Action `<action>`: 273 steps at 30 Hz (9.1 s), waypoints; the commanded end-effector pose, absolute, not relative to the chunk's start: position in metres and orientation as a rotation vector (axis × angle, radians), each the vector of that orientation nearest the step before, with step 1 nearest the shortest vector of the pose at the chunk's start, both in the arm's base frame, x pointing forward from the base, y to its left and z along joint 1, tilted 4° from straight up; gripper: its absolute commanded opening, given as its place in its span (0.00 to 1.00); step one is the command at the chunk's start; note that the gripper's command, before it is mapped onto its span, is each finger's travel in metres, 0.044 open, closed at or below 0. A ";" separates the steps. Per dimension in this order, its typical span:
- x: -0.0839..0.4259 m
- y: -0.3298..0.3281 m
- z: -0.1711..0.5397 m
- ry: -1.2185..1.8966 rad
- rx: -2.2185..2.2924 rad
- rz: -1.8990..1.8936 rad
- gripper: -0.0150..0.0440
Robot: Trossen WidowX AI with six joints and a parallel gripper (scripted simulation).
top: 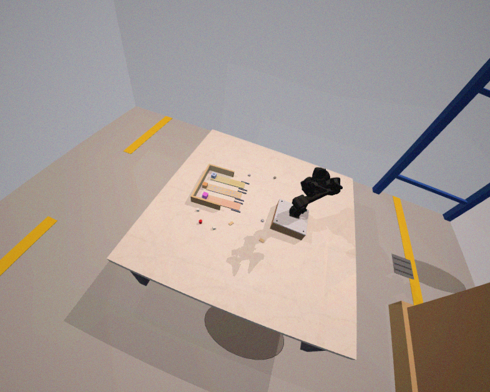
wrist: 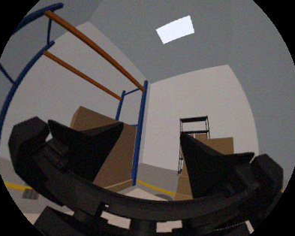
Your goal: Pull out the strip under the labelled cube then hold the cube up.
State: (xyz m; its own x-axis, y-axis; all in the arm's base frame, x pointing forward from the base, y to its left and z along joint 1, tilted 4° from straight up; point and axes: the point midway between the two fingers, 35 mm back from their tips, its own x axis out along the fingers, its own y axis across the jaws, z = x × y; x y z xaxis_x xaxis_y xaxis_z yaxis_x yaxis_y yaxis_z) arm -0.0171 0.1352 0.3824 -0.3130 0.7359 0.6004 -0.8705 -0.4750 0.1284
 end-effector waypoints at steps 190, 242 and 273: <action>0.389 -0.170 -0.025 1.584 -0.069 -0.039 0.25; 0.358 -0.171 -0.029 1.586 -0.069 -0.039 0.25; 0.312 -0.171 -0.030 1.590 -0.069 -0.039 0.25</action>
State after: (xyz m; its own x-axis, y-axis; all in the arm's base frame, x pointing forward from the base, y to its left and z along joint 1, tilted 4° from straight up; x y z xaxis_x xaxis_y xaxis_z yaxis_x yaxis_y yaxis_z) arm 0.3245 -0.1706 -0.0238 0.0106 -0.0747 -0.9972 -0.0218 0.9970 -0.0749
